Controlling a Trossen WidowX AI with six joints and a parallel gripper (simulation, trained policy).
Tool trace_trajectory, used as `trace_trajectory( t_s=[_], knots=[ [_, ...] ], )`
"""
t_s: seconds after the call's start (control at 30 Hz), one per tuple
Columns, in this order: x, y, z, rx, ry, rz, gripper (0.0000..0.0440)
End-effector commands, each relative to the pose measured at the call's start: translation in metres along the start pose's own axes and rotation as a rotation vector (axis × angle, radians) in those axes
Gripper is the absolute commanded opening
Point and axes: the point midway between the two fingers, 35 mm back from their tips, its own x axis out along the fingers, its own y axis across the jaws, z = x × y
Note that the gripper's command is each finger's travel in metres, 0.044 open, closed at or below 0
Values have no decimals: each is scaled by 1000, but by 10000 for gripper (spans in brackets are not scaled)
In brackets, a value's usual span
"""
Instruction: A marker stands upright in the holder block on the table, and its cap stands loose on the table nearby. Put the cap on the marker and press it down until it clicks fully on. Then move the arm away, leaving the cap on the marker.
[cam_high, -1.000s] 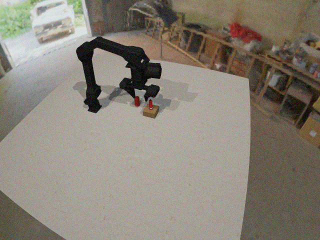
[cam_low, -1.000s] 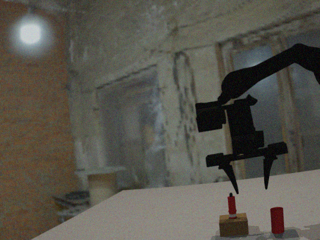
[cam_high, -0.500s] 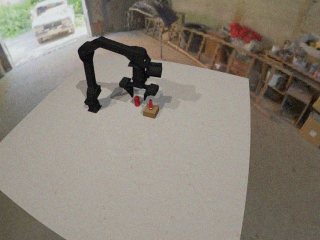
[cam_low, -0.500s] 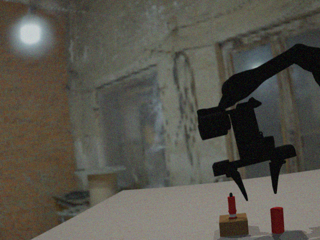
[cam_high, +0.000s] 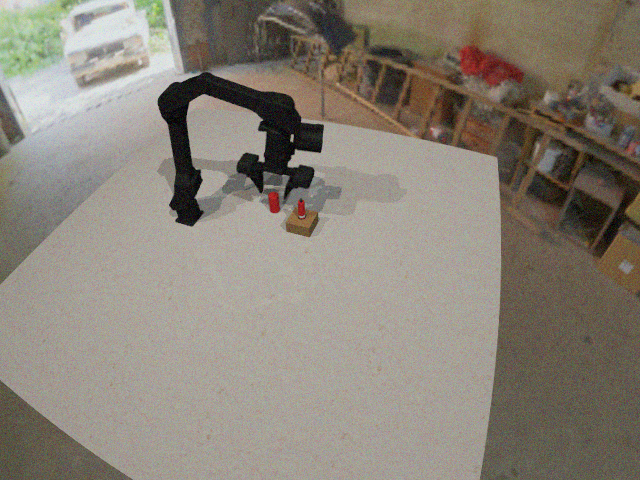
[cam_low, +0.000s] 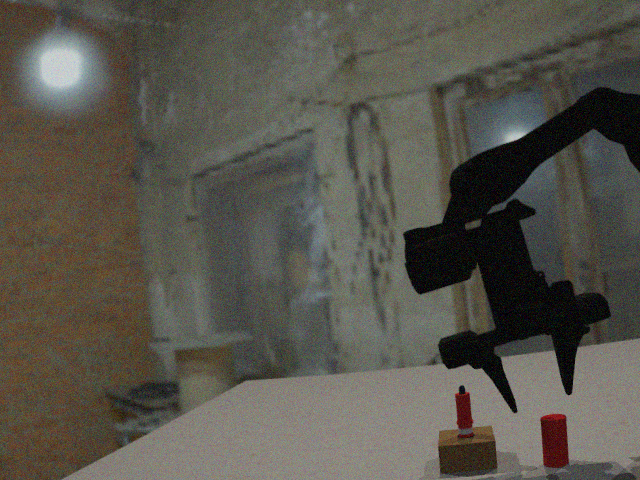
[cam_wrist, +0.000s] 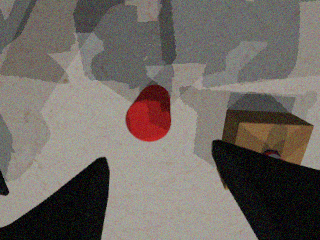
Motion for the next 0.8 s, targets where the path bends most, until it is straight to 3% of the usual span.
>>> trace_trajectory(
  t_s=[0.0, 0.77],
  knots=[
    [3, 3, 2, -20, 12, 13, 300],
    [38, 6, 13, -137, 33, 45, 263]
  ],
)
